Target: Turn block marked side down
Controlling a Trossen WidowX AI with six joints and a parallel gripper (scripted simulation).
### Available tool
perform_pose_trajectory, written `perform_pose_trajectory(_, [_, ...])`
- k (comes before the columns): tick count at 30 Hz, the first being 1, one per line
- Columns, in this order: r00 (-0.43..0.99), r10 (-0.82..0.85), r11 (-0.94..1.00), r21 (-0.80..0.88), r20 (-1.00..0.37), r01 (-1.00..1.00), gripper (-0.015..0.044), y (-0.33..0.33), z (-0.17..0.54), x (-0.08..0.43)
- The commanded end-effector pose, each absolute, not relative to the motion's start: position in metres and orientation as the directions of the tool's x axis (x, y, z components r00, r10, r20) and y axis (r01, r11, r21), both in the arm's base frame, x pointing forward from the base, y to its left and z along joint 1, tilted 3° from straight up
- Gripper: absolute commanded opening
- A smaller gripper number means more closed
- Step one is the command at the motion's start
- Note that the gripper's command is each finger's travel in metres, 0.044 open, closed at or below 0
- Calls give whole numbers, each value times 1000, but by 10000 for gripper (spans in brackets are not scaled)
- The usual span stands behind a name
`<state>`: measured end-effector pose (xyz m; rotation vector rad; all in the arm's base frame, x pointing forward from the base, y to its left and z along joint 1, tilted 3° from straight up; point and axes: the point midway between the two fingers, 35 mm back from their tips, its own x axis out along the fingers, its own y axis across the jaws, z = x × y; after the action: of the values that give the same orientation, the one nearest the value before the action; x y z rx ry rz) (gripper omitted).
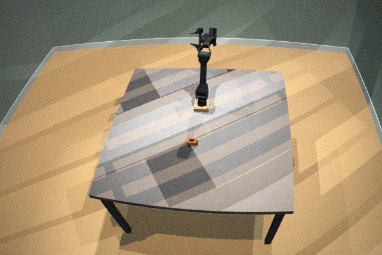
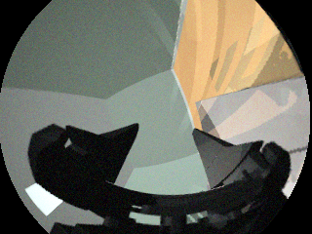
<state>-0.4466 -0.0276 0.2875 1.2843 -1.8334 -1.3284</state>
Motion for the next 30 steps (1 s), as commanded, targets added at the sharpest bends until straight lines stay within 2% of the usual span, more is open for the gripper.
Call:
perform_pose_trajectory(1, [-412, -905, 64, 920, -110, -386, 426, -26, 287, -447])
perform_pose_trajectory(4, [-495, -856, 78, 907, -152, -414, 440, -1, 275, -447])
perform_pose_trajectory(10, [-686, -694, 105, 912, -219, -398, 440, 93, 261, -440])
perform_pose_trajectory(13, [-723, -638, 61, 919, -265, -390, 440, 111, 247, -434])
perform_pose_trajectory(15, [-775, -561, 67, 917, -291, -393, 440, 147, 242, -424])
perform_pose_trajectory(23, [-892, -265, 54, 918, -365, -392, 440, 267, 224, -360])
perform_pose_trajectory(30, [-886, 29, 106, 883, -463, -458, 440, 357, 206, -268])
